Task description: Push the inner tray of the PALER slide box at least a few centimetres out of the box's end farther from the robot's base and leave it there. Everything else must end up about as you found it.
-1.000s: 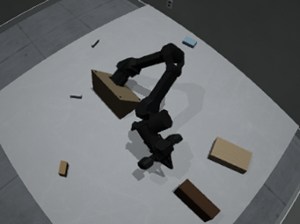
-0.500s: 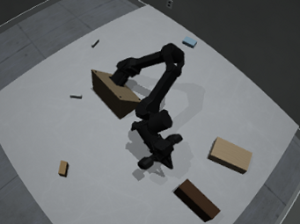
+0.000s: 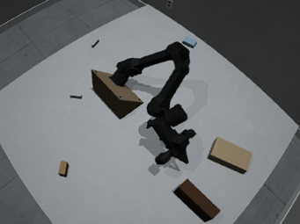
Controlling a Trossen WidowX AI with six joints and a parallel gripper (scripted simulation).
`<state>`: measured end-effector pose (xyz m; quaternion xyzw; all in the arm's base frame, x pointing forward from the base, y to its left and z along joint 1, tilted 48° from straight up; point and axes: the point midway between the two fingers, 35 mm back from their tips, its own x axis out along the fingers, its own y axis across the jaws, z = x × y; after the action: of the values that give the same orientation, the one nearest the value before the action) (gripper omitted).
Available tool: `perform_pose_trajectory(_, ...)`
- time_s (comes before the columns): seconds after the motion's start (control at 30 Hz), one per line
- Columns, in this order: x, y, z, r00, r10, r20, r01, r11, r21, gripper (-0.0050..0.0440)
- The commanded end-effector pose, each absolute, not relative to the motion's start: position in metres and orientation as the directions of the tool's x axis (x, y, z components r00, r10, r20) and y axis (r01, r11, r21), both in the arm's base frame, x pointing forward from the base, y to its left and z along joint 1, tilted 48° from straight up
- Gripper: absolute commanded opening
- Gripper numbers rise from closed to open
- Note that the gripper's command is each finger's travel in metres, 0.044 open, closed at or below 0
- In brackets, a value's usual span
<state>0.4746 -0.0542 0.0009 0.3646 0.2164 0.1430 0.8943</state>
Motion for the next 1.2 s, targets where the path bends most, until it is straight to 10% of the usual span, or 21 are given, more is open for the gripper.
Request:
perform_pose_trajectory(0.0,0.485,0.001,0.052,0.904,0.386,-0.185,-0.159,0.704,0.692,-0.005)
perform_pose_trajectory(1.17,0.468,0.128,0.068,0.925,0.379,-0.009,-0.256,0.642,0.723,-0.005)
